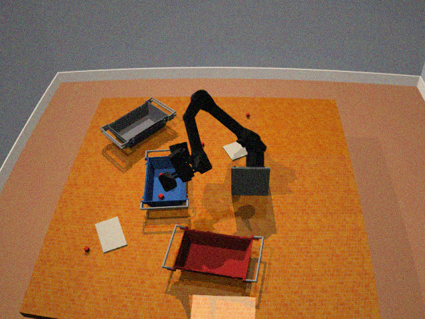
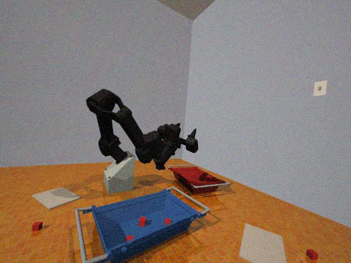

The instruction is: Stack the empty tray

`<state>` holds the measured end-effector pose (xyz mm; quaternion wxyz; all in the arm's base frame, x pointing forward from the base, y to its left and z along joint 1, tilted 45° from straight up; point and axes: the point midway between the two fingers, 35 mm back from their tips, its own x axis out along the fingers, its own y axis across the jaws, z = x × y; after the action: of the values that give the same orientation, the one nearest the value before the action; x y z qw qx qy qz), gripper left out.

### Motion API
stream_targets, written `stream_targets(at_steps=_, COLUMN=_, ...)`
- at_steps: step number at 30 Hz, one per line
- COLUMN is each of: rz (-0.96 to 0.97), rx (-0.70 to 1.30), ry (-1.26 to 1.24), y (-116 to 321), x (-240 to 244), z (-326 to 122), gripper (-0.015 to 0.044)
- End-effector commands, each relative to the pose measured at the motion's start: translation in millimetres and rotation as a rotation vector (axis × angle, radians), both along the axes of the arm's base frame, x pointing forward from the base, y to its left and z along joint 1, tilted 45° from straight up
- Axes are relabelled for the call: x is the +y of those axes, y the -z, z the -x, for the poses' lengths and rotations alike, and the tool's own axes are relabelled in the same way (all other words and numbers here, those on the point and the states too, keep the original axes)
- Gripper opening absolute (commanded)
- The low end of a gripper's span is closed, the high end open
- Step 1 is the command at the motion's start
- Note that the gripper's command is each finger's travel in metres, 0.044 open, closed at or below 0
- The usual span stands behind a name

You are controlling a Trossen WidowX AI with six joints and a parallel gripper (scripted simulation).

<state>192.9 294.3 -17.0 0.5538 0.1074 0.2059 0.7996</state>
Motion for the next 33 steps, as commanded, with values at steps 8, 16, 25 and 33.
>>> stream_targets(at_steps=8, rz=0.002, rx=-0.004, ry=0.008, y=1, x=1, z=-2, gripper=0.0190)
stream_targets(at_steps=16, rz=0.299, rx=0.176, ry=0.322, y=64, x=38, z=-83, gripper=0.0082)
stream_targets(at_steps=25, rz=0.708, rx=0.300, ry=0.610, y=129, x=45, z=-138, gripper=0.0082)
stream_targets(at_steps=33, rz=1.140, rx=0.352, ry=0.873, y=169, x=17, z=-169, gripper=0.0082)
